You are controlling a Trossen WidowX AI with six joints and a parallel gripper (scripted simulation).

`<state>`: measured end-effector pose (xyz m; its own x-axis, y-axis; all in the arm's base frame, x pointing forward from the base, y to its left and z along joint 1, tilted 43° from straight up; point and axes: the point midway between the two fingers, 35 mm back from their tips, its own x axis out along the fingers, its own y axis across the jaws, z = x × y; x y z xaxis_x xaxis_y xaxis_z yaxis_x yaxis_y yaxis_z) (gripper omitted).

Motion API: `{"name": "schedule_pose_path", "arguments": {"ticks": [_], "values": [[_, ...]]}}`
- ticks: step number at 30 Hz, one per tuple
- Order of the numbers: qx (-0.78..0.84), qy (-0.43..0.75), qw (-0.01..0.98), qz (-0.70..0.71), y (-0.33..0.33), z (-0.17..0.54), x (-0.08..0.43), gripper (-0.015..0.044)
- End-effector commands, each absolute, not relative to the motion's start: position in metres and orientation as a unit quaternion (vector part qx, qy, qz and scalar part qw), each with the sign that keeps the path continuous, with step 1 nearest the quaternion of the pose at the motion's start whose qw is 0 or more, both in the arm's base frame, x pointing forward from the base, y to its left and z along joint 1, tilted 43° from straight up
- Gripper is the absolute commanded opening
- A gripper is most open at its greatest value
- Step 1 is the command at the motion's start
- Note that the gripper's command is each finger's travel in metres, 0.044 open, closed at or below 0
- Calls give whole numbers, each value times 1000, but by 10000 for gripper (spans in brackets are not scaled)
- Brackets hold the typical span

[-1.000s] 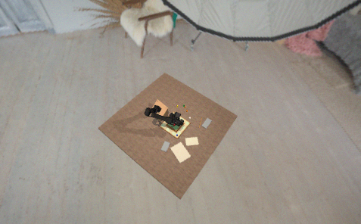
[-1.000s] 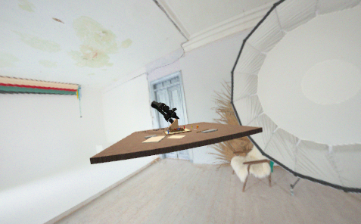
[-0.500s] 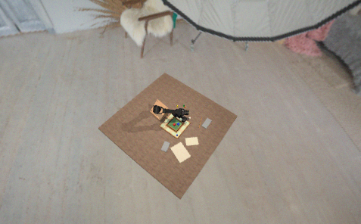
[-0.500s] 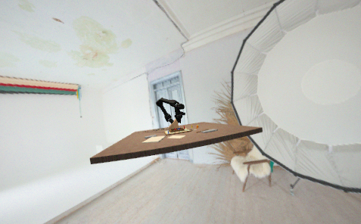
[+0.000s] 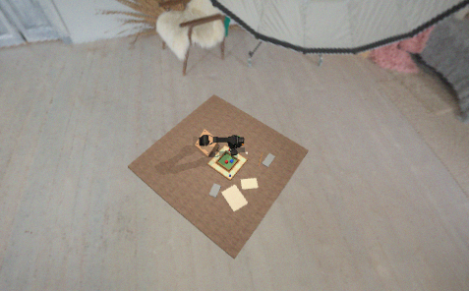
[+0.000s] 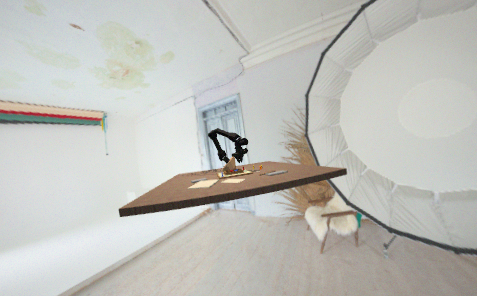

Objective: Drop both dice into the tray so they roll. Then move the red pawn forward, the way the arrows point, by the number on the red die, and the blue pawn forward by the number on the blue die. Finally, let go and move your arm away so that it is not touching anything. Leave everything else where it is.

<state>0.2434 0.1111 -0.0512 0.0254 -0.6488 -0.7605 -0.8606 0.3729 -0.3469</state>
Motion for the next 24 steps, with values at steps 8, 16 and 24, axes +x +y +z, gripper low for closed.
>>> {"name": "schedule_pose_path", "arguments": {"ticks": [8, 16, 24], "values": [[-343, 668, 639, -165, 118, -82, 186, 200], [-343, 668, 639, -165, 118, -82, 186, 200], [-343, 668, 639, -165, 108, -93, 187, 200]]}}
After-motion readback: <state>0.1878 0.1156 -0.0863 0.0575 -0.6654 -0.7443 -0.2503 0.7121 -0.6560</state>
